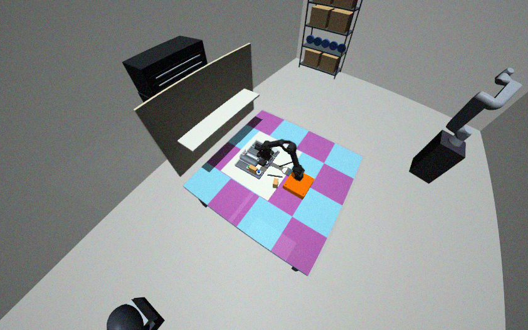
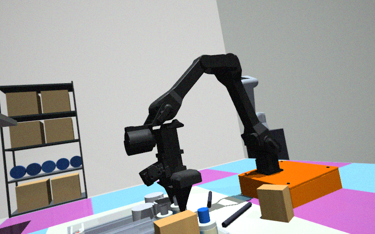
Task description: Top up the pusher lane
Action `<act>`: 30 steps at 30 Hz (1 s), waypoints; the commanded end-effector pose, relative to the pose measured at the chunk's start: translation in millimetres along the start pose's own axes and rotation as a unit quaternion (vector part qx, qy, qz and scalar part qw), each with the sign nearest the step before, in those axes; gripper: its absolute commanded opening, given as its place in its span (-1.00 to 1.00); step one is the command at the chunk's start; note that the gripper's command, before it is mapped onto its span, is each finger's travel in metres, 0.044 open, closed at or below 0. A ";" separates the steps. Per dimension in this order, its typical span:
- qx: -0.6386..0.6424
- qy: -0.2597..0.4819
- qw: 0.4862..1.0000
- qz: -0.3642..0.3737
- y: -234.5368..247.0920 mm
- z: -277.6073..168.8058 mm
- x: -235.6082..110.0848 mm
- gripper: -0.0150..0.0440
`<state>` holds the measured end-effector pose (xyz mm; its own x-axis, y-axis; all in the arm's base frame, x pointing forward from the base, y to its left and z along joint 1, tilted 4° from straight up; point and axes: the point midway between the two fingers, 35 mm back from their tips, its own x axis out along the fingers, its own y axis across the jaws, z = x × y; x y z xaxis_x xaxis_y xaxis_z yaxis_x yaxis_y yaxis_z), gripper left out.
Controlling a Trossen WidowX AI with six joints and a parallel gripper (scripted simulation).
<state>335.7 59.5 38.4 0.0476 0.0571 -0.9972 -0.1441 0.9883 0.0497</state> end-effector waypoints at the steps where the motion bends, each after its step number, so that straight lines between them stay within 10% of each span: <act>1: 0.002 -0.009 1.000 0.003 0.9 4.1 0.9 -0.49; 30: 0.002 -0.009 1.000 0.003 0.5 2.7 9.2 -0.49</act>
<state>335.1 59.5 29.8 0.0483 0.0573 -0.9972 -0.1442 0.9883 0.0498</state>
